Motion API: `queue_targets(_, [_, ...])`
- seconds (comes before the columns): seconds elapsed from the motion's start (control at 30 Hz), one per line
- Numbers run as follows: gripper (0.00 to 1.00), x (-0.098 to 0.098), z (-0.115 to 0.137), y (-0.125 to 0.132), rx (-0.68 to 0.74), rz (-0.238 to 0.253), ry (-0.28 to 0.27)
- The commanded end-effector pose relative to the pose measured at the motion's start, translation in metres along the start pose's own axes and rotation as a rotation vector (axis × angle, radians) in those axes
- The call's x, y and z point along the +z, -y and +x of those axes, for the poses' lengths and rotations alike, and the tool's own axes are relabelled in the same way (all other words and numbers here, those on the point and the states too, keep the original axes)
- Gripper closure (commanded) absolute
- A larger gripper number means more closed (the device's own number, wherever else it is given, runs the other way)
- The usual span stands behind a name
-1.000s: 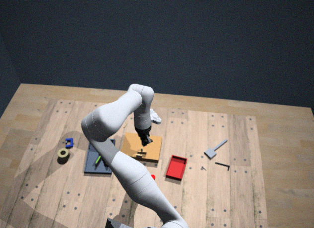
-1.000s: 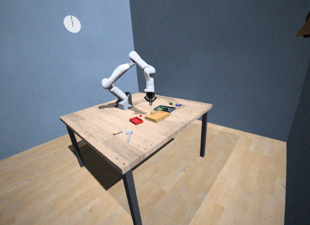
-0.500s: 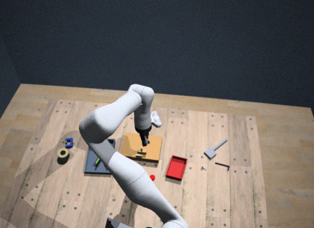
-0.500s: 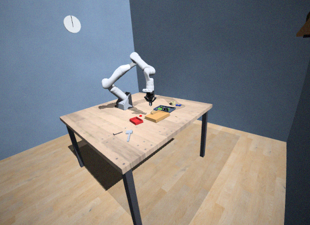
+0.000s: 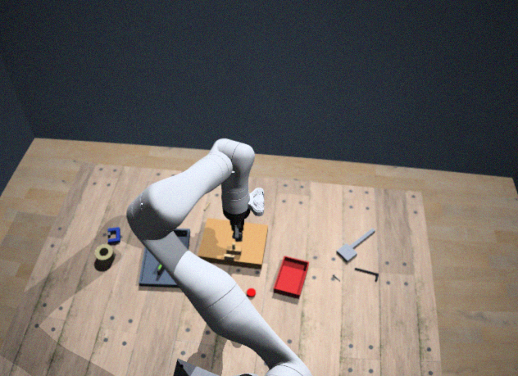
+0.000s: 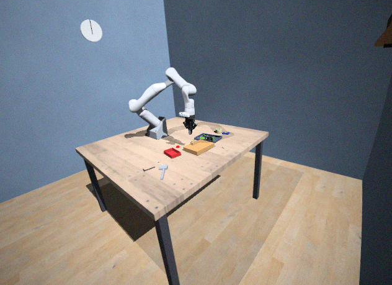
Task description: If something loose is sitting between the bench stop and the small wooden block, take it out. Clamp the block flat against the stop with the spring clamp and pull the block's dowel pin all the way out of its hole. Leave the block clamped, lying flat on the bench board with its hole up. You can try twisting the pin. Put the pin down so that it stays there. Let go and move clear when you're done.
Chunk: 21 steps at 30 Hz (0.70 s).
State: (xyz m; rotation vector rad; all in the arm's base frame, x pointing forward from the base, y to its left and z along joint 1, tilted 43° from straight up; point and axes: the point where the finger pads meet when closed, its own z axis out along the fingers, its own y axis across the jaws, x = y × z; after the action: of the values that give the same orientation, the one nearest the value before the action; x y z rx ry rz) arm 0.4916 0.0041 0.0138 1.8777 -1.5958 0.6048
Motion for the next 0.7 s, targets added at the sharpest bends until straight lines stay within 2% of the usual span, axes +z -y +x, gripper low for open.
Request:
queue_targets(0.0, [0.90,-0.0010,-0.0001,0.0004,0.048,0.000,0.000])
queue_targets(0.53, [0.90,-0.0012,-0.0004,0.0007,0.360,0.001,0.001])
queue_targets(0.67, [0.90,-0.0013,-0.0005,0.0009,0.401,0.002,0.002])
